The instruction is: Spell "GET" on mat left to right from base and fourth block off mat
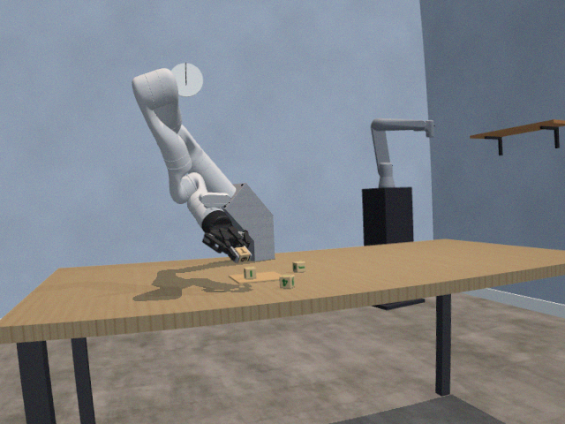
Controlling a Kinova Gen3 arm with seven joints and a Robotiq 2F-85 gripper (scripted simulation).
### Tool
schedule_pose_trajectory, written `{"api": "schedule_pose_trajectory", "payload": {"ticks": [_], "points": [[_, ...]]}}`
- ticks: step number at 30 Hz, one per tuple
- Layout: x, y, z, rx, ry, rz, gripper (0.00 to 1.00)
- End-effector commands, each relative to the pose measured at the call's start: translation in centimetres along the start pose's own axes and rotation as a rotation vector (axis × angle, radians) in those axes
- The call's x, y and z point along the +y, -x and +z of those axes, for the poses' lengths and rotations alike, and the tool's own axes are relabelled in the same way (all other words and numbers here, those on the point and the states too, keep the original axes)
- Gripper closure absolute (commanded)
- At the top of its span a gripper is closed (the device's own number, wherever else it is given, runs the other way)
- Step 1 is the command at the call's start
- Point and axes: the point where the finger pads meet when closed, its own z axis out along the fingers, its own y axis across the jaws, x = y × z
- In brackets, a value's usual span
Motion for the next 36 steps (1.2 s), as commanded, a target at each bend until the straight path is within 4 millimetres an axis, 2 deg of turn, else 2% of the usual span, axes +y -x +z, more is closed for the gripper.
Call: {"api": "schedule_pose_trajectory", "payload": {"ticks": [1, 26, 36], "points": [[0.0, 1.4, 0.0, -0.004, 0.001, 0.004, 0.74], [-0.1, 1.5, -0.1, 0.042, 0.001, 0.009, 0.74], [-0.1, 3.3, 1.1, 0.043, 0.001, 0.009, 0.74]]}}
